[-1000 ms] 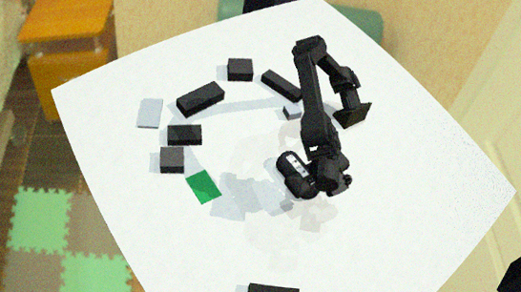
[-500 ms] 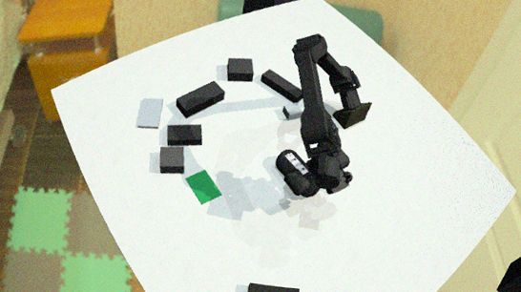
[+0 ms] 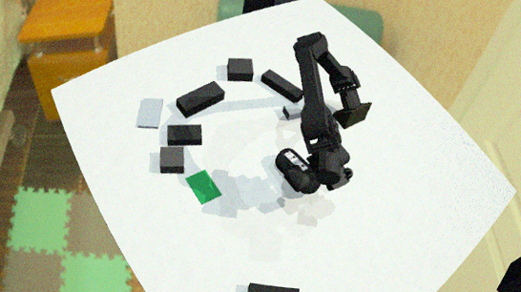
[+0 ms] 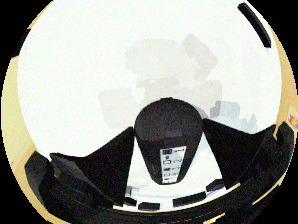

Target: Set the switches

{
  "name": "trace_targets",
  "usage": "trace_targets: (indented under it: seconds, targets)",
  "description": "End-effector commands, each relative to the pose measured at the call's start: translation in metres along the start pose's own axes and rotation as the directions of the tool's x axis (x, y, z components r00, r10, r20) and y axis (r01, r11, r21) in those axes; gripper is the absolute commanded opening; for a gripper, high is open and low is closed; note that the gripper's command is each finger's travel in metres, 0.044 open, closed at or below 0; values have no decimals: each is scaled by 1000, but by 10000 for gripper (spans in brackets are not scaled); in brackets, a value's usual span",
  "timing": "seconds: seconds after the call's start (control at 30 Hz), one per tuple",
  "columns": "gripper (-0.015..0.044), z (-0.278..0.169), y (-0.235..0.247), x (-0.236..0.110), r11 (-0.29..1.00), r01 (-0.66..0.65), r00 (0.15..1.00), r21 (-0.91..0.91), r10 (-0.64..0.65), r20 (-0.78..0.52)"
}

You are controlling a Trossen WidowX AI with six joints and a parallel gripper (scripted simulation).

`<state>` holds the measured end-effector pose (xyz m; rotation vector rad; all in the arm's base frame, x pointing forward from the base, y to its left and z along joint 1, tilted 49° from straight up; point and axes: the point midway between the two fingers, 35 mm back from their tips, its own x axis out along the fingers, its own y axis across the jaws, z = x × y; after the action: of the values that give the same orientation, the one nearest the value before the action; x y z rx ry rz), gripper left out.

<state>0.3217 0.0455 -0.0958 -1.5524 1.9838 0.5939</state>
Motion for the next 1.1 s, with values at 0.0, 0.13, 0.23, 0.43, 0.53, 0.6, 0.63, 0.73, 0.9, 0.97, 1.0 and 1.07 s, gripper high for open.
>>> trace_targets:
  seconds: [0.0,0.13,0.23,0.43,0.53,0.6,0.63,0.73,0.9,0.97,1.0,1.07]
  targets:
    - [336,-1,-2,-8,1000,9,1000,9,-9,9]
    - [336,-2,-2,-11,1000,9,1000,8,-9,9]
    - [336,-4,-2,-13,1000,9,1000,8,-9,9]
    - [336,-6,-2,-17,1000,9,1000,8,-9,9]
    - [336,-8,-2,-19,1000,9,1000,8,-9,9]
    - [336,-8,-2,-21,1000,9,1000,8,-9,9]
    - [336,-9,-2,-21,1000,9,1000,8,-9,9]
    - [336,-10,-2,-23,1000,9,1000,8,-9,8]
    - [336,-13,-2,-26,1000,9,1000,8,-9,8]
    - [336,-14,-2,-28,1000,9,1000,8,-9,8]
    - [336,-14,-2,-28,1000,9,1000,8,-9,8]
    - [336,-15,-2,-30,1000,9,1000,8,-9,8]
